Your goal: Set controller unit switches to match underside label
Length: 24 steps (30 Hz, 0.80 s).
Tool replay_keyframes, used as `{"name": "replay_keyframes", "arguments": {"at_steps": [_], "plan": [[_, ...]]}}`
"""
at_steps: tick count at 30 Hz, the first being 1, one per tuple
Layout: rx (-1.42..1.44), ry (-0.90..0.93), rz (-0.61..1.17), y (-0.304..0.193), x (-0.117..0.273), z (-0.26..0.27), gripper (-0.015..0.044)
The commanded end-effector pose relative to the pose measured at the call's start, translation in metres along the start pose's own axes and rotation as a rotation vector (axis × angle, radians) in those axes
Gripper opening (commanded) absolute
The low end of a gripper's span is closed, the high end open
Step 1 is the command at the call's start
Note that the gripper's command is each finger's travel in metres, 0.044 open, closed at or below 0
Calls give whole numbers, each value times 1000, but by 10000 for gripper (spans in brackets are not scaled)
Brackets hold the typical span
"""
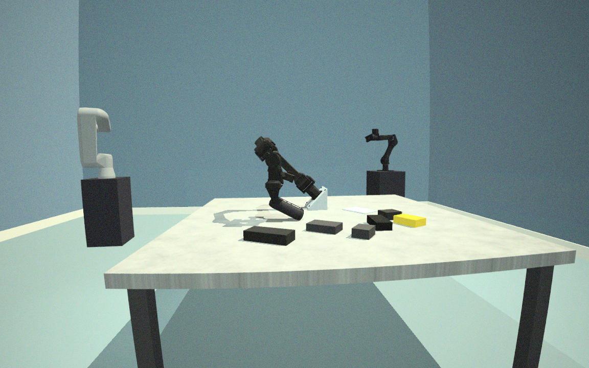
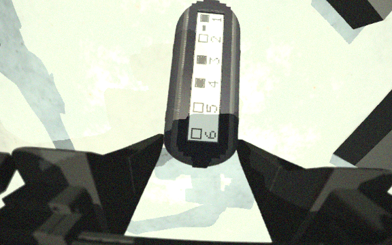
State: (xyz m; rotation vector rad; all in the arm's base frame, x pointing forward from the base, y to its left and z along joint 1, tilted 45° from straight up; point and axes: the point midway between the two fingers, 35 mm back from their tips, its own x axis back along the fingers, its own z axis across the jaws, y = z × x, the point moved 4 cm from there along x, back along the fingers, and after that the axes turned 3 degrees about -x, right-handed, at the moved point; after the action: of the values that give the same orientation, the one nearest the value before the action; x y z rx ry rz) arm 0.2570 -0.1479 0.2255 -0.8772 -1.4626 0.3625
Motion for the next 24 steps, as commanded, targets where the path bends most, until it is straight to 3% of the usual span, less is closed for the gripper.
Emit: {"name": "replay_keyframes", "arguments": {"at_steps": [1,24], "plan": [[2,-9,-5,4,5,-1,336],[2,-9,-6,18,18,0,336]]}}
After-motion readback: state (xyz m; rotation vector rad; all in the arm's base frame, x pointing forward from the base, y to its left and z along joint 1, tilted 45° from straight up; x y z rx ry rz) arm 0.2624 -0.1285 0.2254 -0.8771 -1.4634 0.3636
